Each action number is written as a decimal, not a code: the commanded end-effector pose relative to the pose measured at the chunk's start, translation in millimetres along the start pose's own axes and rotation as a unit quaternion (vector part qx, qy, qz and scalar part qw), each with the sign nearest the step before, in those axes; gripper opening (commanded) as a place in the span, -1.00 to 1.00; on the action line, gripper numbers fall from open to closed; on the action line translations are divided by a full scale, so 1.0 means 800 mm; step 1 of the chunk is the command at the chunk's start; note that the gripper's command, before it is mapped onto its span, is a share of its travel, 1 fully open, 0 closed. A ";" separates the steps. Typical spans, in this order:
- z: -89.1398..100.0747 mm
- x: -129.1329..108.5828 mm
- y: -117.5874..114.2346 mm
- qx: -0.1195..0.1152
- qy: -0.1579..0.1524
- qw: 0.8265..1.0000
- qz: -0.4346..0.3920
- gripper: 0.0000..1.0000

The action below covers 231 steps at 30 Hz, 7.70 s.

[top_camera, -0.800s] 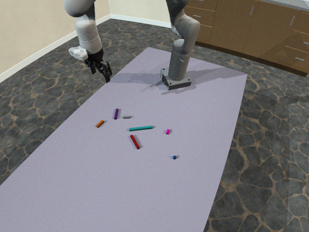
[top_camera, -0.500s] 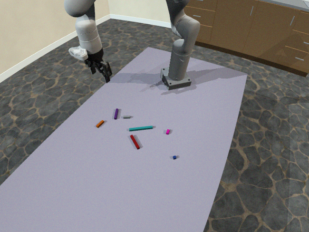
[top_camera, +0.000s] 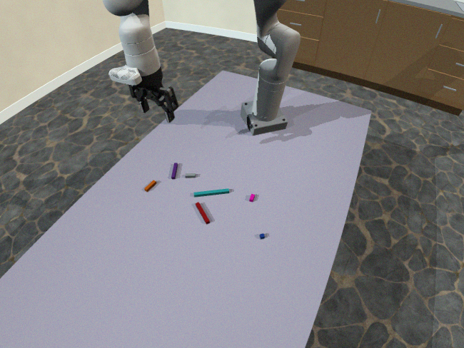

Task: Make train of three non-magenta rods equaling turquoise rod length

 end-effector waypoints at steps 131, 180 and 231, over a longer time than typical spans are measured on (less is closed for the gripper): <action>0.138 0.038 -0.223 0.003 0.036 0.911 0.411 1.00; 0.138 0.038 -0.223 0.003 0.036 0.911 0.411 1.00; -0.031 -0.024 -0.236 0.003 0.036 0.911 0.410 1.00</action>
Point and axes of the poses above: the point where the finger pads meet when closed, its own z axis back along the fingers, its own y axis across the jaws, x = y × z, the point moved 3 cm from there along z, back along the fingers, and after that the axes turned 7 degrees about -z, right-handed, at the moved point
